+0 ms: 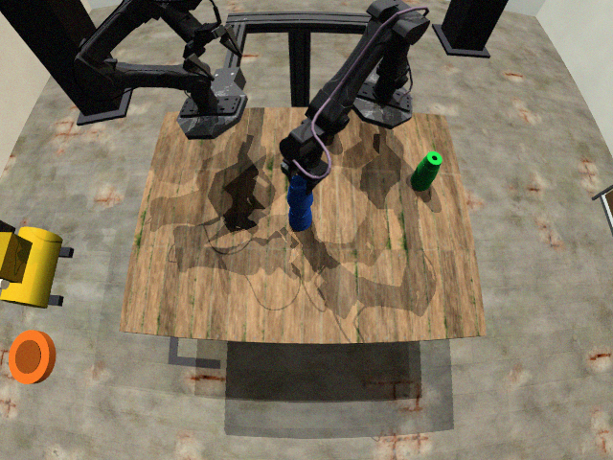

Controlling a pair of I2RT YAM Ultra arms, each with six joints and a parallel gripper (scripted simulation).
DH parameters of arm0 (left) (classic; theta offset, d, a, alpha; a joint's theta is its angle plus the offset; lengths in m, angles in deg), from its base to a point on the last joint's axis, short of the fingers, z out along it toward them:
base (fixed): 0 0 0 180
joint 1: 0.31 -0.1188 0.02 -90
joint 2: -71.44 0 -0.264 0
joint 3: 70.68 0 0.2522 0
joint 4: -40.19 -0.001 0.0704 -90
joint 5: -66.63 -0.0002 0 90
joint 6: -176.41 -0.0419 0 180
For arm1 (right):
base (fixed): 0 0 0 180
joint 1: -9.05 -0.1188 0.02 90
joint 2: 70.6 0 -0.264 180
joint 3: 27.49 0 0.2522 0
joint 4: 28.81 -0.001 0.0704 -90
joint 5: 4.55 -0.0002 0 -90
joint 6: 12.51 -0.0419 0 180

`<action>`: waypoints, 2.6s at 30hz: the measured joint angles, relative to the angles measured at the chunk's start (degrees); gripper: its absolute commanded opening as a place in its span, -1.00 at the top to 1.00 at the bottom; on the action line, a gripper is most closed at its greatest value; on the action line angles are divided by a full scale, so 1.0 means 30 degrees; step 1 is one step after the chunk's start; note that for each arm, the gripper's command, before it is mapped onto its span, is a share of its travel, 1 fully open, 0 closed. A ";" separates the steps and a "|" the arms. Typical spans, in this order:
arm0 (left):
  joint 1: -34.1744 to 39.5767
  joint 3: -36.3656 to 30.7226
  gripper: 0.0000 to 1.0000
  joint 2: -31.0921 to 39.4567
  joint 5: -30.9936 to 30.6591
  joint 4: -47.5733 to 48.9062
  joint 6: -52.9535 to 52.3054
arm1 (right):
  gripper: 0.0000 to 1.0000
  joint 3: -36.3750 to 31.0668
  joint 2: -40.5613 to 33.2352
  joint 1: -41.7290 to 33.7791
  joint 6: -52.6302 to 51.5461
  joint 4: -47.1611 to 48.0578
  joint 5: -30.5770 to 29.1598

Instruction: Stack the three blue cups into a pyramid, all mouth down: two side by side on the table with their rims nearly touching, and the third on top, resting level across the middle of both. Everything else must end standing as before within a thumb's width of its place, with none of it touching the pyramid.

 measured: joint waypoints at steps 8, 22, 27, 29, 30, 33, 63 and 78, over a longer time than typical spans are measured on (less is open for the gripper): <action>0.0000 -0.3898 1.00 0.2535 0.0015 0.0860 0.0058 | -1.00 0.0000 0.0000 0.0000 0.0000 0.0000 0.0000; 0.0138 -0.6987 1.00 0.4743 0.0058 0.1319 0.0095 | -1.00 0.0000 0.0000 0.0000 0.0000 0.0000 0.0000; 0.0146 -0.6980 1.00 0.4728 0.0066 0.2120 0.0117 | -1.00 0.0000 0.0000 0.0000 0.0000 0.0000 0.0000; 0.0146 -0.6980 1.00 0.4532 0.0066 0.2382 0.0117 | -1.00 0.0000 0.0000 0.0000 0.0000 0.0000 0.0000; 0.0146 -0.6987 1.00 0.4401 0.0066 0.2426 0.0117 | -1.00 0.0000 0.0000 0.0000 0.0000 0.0000 0.0000; 0.0146 -0.7140 1.00 0.4160 0.0066 0.2455 0.0117 | -1.00 0.0000 0.0000 0.0000 0.0000 0.0000 0.0000; 0.0124 -0.7606 1.00 0.1749 0.0029 0.5122 -0.0138 | -1.00 0.0000 0.0000 0.0000 0.0000 0.0000 0.0000; -0.0372 -0.7905 1.00 -0.0867 -0.0095 0.8065 -0.0597 | -1.00 0.0000 0.0000 0.0000 0.0000 0.0000 0.0000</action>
